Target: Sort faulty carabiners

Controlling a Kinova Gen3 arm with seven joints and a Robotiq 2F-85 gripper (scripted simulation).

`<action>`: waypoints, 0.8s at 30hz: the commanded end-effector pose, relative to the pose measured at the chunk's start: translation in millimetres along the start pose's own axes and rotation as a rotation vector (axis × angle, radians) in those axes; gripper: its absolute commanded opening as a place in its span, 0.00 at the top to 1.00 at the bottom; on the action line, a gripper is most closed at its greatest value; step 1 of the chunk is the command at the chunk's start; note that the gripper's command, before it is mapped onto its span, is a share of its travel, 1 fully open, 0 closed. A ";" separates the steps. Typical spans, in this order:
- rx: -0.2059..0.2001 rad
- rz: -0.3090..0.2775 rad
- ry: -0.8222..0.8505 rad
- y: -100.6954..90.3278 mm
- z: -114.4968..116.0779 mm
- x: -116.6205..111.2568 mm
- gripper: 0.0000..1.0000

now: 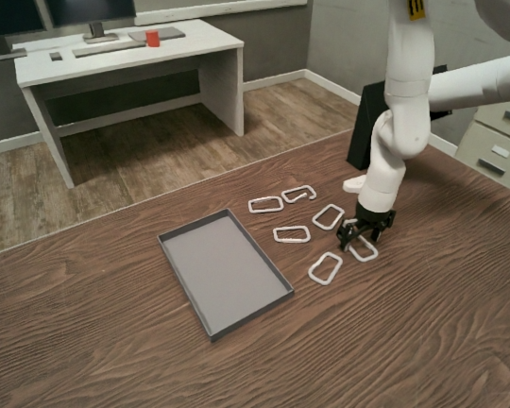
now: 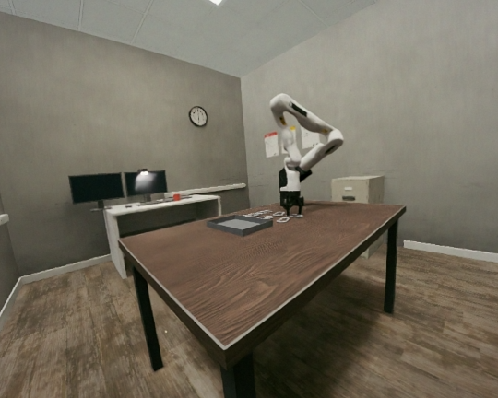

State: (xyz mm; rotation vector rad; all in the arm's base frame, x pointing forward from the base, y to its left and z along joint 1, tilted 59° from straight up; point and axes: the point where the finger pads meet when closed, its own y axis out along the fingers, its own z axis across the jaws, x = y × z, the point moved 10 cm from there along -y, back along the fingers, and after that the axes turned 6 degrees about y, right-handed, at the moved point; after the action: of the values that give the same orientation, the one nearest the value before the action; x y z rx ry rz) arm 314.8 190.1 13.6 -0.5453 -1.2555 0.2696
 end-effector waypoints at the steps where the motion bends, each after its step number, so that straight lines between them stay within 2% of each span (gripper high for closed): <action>1: -0.001 0.000 0.000 -0.3 -0.2 0.0 0.00; 2: -0.001 0.000 0.000 -0.5 -0.4 0.0 0.25; 24: 0.001 0.000 0.000 -1.0 0.5 -0.1 0.25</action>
State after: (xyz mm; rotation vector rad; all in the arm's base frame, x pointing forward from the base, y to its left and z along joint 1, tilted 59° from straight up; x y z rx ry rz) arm 313.8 189.7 14.1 -0.5435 -1.2548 0.2711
